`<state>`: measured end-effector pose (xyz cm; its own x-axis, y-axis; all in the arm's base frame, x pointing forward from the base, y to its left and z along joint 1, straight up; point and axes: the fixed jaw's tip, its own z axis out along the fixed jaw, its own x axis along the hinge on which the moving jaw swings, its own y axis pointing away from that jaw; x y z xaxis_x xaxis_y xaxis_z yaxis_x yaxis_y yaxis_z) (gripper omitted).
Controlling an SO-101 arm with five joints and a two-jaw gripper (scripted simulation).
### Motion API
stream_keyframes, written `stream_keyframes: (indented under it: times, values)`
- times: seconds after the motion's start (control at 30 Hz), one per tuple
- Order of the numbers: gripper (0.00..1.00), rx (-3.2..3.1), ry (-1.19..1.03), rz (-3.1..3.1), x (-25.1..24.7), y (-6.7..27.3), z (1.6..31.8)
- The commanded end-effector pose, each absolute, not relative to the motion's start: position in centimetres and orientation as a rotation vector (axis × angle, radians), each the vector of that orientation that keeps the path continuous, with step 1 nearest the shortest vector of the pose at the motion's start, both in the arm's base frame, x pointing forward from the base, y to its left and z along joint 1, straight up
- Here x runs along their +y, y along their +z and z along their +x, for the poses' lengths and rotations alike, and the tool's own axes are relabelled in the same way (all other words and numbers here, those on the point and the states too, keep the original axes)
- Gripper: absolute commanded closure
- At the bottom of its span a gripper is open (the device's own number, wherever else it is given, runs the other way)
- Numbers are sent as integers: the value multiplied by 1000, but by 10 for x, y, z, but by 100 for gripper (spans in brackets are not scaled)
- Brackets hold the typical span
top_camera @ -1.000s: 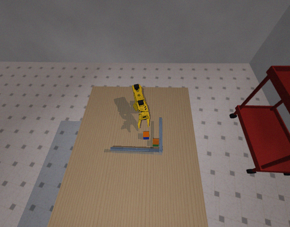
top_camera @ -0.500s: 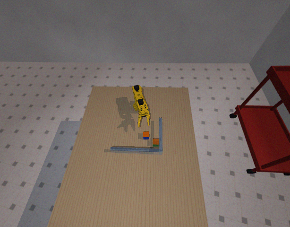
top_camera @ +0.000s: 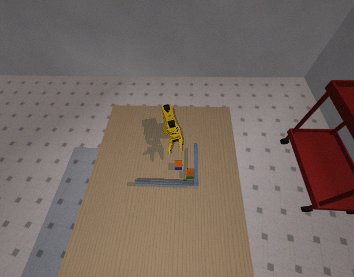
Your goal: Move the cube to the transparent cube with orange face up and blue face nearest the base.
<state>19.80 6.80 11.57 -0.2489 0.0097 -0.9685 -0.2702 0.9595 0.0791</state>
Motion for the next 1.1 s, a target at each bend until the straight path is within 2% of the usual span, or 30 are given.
stream_keyframes:
  times: [0.0, 1.07]
  values:
    - [65, 1766, 270, -188, 68, 126, 199]
    - [65, 1781, 253, -208, 68, 126, 199]
